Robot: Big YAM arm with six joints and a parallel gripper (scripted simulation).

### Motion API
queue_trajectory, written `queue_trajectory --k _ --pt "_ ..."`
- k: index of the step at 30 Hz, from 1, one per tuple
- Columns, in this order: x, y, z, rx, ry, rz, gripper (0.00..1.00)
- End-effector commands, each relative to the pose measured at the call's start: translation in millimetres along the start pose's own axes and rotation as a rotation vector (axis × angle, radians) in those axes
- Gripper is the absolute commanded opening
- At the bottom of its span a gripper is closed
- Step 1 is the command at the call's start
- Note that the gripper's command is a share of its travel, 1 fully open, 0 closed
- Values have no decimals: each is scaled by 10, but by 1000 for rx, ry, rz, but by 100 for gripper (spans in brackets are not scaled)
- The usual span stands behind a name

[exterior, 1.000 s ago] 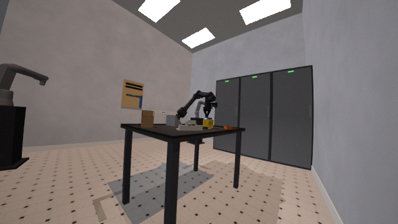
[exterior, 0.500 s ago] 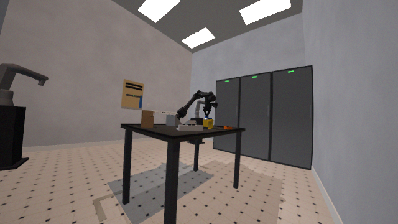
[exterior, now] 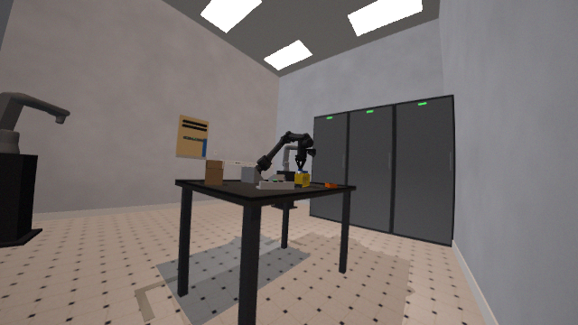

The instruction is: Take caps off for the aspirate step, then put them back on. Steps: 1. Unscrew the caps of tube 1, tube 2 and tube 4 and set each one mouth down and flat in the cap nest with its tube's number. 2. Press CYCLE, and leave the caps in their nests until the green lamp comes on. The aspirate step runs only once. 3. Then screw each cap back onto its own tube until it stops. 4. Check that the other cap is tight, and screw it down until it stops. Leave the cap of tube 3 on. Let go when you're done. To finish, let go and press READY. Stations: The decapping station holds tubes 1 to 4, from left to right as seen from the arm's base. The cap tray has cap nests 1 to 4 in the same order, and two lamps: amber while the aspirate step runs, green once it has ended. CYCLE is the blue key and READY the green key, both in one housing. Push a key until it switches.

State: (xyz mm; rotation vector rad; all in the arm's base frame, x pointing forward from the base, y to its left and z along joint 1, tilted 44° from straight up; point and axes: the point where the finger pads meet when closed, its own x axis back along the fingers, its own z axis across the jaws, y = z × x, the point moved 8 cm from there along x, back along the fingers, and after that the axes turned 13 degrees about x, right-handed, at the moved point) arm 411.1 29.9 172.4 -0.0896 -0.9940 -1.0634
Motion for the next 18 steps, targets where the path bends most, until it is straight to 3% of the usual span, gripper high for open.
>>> queue_trajectory --k 1,7,18 --pt "1 139 -43 33 -8 -1 0" --pt "-132 20 -30 -2 10 12 0" --pt "-130 41 -24 2 7 10 0"
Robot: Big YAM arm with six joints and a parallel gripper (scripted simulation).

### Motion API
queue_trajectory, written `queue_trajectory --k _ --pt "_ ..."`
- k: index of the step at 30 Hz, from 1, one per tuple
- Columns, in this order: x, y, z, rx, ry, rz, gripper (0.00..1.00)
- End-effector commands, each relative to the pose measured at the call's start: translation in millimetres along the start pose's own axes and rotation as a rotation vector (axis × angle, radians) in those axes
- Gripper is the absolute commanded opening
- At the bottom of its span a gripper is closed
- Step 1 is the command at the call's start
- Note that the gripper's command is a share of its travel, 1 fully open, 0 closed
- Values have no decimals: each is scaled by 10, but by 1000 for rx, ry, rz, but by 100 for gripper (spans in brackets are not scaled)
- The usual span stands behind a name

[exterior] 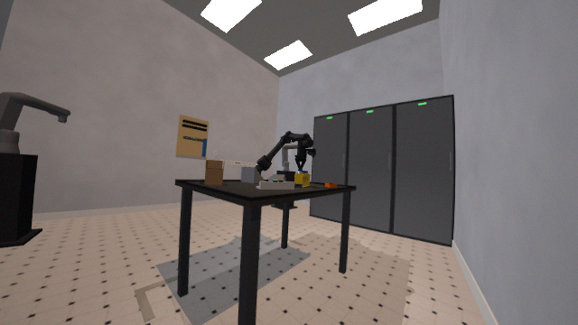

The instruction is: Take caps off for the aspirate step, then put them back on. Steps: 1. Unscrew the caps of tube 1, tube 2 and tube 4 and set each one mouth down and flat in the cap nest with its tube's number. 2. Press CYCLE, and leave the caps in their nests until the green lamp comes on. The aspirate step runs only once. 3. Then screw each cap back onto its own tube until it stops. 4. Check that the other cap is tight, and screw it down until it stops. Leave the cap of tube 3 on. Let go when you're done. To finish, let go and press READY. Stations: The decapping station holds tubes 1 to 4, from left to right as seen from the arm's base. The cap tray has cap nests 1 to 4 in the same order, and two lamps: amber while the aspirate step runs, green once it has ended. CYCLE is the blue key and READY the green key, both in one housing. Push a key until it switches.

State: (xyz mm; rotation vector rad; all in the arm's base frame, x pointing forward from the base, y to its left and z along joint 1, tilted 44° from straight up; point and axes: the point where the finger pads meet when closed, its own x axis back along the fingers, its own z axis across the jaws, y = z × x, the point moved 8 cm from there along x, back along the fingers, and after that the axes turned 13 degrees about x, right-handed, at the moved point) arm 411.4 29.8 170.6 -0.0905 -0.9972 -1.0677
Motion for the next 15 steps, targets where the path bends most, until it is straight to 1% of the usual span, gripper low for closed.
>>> queue_trajectory --k 1,15 --pt "-122 41 -9 2 11 14 0" --pt "-133 25 9 -1 14 16 0"
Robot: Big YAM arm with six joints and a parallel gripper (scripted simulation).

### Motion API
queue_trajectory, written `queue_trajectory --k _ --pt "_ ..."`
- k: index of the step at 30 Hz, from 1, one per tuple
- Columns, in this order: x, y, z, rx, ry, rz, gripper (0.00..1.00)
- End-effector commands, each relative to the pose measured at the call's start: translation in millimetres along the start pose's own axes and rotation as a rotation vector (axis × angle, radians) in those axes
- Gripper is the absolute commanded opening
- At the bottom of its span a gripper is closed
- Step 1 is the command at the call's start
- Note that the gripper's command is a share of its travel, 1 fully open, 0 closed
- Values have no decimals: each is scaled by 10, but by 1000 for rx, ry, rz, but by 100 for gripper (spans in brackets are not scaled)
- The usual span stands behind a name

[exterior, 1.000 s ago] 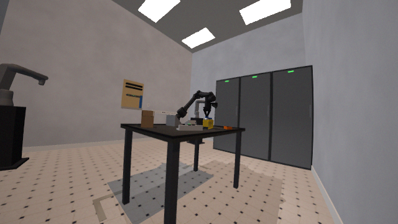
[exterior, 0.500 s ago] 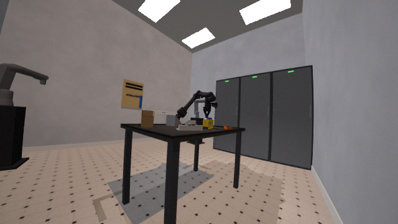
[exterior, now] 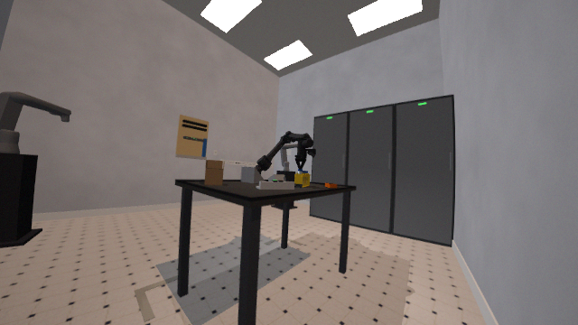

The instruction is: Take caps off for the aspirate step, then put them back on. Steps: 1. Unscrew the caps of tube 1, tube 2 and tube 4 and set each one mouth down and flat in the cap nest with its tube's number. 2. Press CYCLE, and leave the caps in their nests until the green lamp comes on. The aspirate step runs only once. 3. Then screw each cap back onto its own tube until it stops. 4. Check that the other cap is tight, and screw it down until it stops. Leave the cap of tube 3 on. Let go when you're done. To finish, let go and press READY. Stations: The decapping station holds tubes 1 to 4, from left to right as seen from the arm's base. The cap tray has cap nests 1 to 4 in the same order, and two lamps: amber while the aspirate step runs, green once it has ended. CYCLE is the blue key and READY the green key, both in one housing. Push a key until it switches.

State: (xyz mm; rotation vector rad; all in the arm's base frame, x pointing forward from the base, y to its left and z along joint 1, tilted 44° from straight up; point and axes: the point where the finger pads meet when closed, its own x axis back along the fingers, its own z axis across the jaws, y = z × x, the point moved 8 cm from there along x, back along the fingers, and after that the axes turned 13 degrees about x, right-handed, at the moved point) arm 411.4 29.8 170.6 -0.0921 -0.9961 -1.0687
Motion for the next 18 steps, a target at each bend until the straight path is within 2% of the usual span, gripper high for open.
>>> queue_trajectory --k 1,18 --pt "-130 26 13 2 13 16 0" --pt "-67 52 89 16 2 6 0"
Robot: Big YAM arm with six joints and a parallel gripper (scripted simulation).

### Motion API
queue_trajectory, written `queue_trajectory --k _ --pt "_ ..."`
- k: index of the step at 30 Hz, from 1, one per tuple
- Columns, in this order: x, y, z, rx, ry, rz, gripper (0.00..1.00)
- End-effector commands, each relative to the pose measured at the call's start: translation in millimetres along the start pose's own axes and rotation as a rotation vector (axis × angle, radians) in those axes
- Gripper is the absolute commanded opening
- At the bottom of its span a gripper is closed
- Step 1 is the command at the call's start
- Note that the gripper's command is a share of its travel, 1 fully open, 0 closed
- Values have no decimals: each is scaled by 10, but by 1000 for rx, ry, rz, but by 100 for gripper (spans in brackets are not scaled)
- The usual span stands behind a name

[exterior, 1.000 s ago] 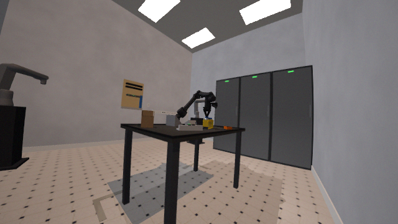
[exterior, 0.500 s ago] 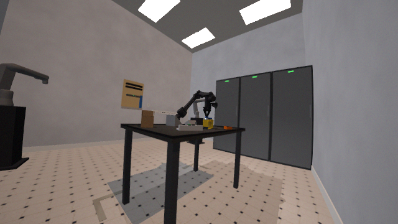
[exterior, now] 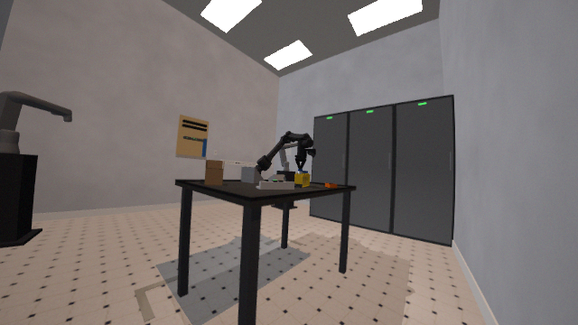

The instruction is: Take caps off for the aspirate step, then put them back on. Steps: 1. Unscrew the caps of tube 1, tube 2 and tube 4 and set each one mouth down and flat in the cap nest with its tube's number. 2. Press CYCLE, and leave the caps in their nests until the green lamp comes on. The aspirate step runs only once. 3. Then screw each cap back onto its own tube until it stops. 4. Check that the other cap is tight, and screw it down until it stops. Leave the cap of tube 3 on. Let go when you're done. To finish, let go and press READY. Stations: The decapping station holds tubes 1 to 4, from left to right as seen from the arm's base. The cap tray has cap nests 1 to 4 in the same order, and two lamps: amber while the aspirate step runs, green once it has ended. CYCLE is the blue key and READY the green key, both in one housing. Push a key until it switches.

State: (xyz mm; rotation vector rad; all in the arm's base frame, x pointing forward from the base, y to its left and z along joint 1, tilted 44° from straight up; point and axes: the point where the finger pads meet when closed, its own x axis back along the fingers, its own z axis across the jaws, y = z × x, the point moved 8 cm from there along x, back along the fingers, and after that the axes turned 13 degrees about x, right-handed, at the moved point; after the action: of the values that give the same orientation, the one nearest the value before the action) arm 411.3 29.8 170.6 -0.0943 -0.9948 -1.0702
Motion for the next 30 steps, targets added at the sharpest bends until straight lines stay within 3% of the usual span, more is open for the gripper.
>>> queue_trajectory --k 1,30 --pt "-65 54 92 19 2 6 0" --pt "-159 70 38 9 10 12 0"
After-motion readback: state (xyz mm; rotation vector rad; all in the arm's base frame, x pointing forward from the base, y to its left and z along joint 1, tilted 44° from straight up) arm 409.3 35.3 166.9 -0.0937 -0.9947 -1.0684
